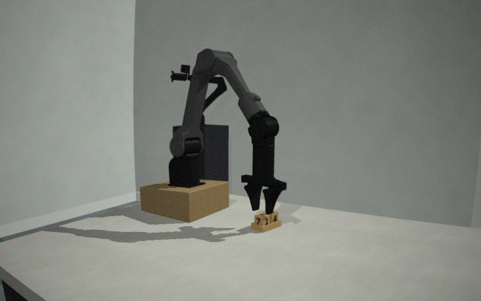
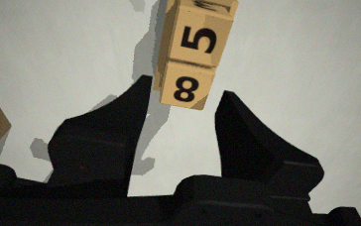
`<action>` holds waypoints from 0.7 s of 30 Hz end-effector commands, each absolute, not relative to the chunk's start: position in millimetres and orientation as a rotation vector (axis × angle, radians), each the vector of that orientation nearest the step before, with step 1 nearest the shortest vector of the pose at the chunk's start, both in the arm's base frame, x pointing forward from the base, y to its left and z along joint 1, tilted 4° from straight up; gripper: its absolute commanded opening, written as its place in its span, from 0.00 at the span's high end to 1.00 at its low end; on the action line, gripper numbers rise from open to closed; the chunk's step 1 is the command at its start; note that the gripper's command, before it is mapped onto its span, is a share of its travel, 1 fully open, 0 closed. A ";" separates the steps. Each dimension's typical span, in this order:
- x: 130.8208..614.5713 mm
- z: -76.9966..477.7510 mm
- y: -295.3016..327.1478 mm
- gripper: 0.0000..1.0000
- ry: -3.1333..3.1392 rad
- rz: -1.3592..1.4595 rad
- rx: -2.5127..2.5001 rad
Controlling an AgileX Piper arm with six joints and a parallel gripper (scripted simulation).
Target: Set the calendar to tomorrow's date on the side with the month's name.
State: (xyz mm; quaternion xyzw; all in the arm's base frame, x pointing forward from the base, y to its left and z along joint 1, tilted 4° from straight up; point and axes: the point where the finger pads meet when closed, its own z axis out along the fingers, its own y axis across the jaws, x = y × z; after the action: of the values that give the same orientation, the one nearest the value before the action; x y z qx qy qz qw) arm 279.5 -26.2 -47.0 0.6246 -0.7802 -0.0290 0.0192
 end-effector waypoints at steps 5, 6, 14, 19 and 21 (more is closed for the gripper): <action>279.2 -46.9 -25.6 0.37 -2.422 -0.090 1.940; 279.2 -47.1 -25.6 0.37 -2.422 -0.090 1.940; 278.1 -51.6 -25.4 0.37 -2.420 -0.094 1.938; 277.6 -59.1 -25.3 0.37 -2.419 -0.094 1.939; 277.4 -62.7 -25.2 0.37 -2.419 -0.094 1.939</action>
State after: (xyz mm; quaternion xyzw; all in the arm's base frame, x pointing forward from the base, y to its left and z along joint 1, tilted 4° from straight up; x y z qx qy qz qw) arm 278.3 -25.8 -60.7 0.6242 -0.7805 -0.0291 0.0192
